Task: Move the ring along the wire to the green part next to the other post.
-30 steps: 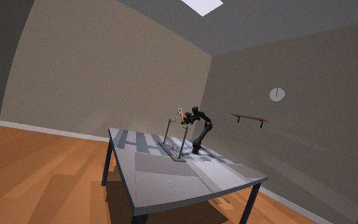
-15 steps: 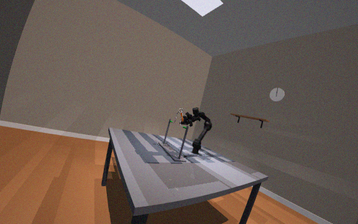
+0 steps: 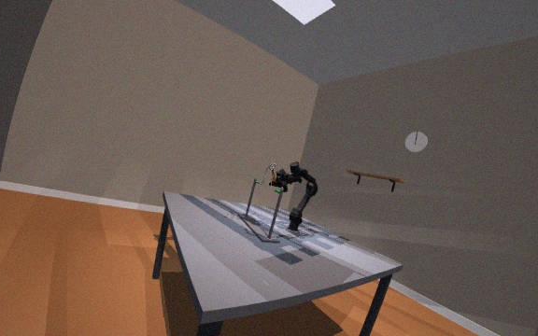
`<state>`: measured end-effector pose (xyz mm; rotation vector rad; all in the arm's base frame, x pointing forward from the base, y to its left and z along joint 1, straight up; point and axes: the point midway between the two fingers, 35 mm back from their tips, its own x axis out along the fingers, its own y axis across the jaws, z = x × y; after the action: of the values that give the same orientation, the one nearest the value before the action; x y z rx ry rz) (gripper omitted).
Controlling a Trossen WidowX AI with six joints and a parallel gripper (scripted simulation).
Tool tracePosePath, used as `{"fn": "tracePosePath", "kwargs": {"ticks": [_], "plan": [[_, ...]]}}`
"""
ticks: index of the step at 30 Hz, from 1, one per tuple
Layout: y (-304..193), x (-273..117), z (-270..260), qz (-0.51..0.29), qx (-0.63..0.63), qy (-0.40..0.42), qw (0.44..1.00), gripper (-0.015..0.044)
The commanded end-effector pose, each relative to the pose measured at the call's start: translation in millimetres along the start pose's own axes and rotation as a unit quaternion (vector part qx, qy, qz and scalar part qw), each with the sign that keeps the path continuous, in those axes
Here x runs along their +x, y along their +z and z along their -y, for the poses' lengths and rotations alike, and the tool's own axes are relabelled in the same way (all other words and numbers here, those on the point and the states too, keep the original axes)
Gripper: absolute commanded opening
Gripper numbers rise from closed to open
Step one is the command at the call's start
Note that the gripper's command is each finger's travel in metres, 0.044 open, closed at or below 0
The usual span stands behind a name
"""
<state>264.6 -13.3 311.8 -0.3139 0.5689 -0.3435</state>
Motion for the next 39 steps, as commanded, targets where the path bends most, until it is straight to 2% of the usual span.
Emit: {"fn": "tracePosePath", "kwargs": {"ticks": [1, 23, 39], "plan": [[0.3, 0.2, 3.8, 0.005, -0.032, -0.022, 0.999, -0.0150], [3.3, 0.0, 18.8, 0.025, -0.175, -0.116, 0.977, -0.0150], [8.4, -2.0, 29.0, 0.038, -0.278, -0.184, 0.942, -0.0150]]}}
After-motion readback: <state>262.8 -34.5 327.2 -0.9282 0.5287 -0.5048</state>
